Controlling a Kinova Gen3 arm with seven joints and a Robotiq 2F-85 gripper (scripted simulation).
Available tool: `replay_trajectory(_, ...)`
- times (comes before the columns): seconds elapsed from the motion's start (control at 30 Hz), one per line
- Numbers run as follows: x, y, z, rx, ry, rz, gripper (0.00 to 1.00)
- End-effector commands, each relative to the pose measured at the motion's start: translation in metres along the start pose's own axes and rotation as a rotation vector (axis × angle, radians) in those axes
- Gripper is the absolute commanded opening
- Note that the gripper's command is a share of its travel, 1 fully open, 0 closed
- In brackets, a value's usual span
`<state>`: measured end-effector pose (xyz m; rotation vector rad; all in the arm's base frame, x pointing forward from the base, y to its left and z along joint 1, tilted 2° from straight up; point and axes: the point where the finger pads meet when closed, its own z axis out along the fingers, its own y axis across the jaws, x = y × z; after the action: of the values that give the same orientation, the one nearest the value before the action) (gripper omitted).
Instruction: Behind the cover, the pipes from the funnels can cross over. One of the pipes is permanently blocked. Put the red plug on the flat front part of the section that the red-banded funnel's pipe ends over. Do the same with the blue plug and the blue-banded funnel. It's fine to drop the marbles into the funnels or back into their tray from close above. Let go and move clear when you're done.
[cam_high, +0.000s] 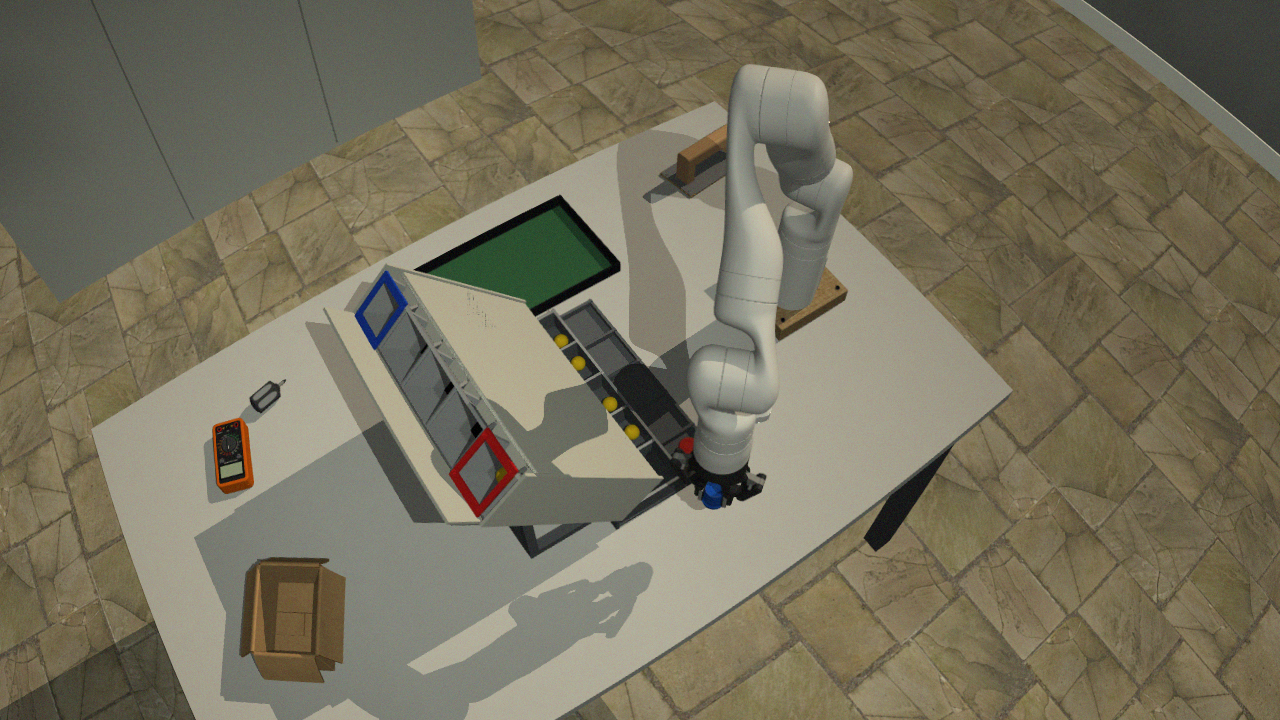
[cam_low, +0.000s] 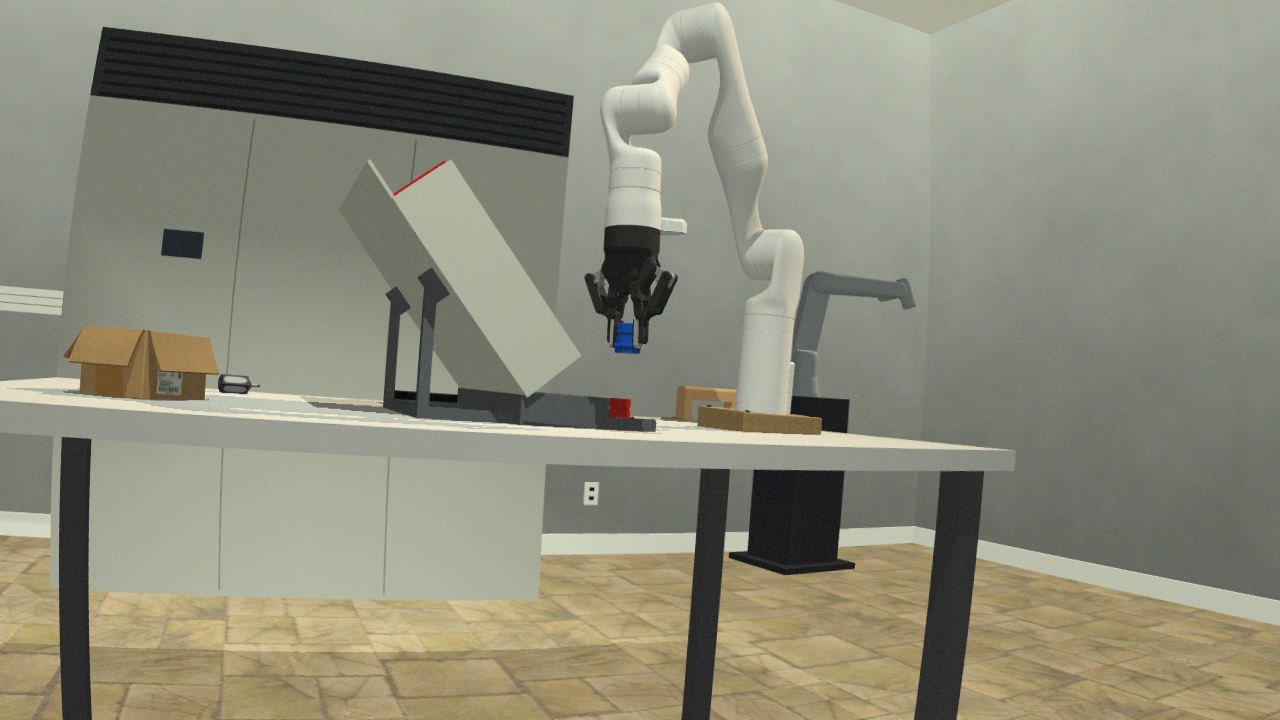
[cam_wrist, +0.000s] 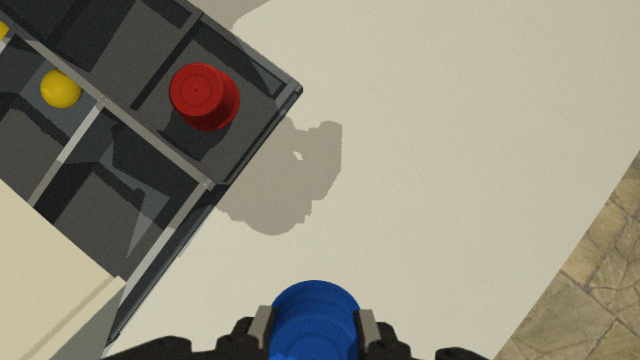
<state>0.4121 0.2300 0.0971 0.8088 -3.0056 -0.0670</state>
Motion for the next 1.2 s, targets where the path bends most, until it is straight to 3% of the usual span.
replay_trajectory(0.0,-0.001,0.008,-0.002,0.011,-0.011,0.041,0.00)
replay_trajectory(0.17,-0.001,0.008,-0.002,0.011,-0.011,0.041,0.00)
replay_trajectory(0.2,-0.001,0.003,-0.001,0.009,-0.011,0.313,0.00)
replay_trajectory(0.27,-0.001,0.003,-0.001,0.008,-0.012,0.338,0.00)
replay_trajectory(0.4,-0.001,0.003,-0.001,0.009,-0.017,0.532,0.00)
replay_trajectory(0.73,-0.001,0.003,-0.001,0.009,-0.017,0.534,0.00)
replay_trajectory(0.77,0.047,-0.051,-0.004,0.008,-0.014,0.565,0.00)
replay_trajectory(0.87,0.058,-0.061,-0.003,0.008,-0.014,0.565,0.00)
replay_trajectory(1.03,0.103,-0.111,-0.008,0.008,-0.014,0.565,0.00)
replay_trajectory(1.17,0.103,-0.111,-0.008,0.008,-0.014,0.565,0.00)
